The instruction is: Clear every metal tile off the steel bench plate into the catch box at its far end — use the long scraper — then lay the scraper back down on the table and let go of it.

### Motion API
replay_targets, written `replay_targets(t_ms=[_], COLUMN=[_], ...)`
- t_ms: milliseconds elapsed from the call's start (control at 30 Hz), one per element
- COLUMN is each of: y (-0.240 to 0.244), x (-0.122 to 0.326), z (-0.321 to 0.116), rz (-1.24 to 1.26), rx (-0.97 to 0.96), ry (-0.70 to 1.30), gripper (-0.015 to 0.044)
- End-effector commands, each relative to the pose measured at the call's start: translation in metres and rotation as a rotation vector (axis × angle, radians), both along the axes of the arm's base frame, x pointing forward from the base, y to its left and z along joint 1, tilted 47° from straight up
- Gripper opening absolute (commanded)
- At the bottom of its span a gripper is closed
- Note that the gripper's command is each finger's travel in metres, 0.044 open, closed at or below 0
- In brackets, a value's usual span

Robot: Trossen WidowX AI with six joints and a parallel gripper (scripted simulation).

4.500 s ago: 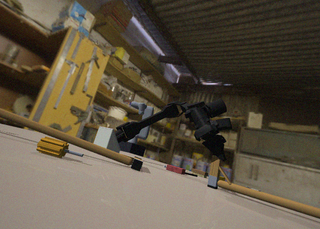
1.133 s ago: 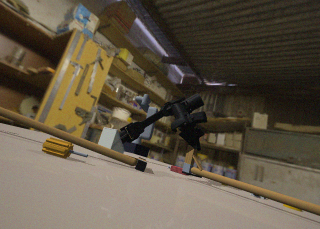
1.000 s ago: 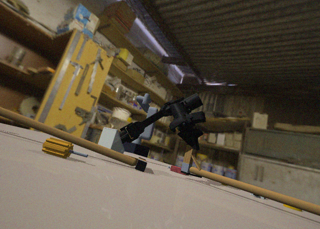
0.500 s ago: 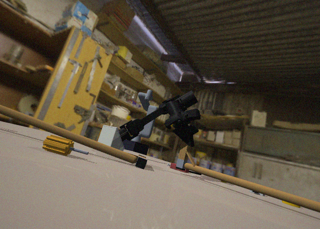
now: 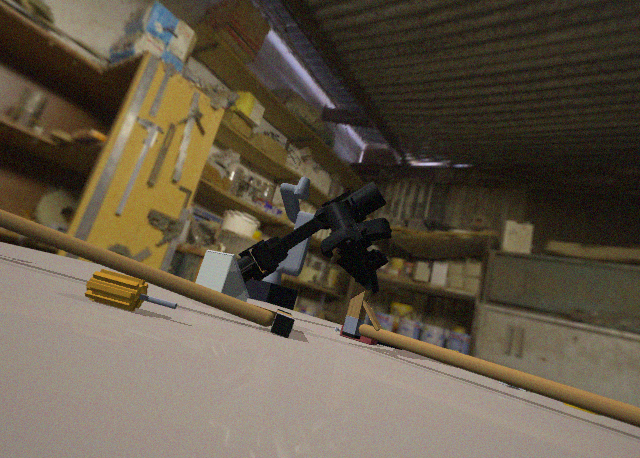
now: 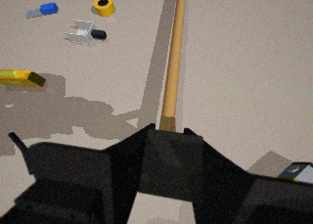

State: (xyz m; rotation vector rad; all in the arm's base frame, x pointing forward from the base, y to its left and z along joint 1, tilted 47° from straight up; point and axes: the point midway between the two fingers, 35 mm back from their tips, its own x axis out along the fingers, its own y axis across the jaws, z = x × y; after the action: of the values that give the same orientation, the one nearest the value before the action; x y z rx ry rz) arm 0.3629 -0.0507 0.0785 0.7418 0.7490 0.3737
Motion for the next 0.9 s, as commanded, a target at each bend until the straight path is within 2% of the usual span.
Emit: replay_targets(t_ms=[0,867], y=[-0.001,0.007], x=[-0.007,-0.041], z=[0.001,-0.005], rz=[-0.003,-0.007], rx=[-0.007,-0.004], ry=[-0.012,-0.016], gripper=[0.0,0.0])
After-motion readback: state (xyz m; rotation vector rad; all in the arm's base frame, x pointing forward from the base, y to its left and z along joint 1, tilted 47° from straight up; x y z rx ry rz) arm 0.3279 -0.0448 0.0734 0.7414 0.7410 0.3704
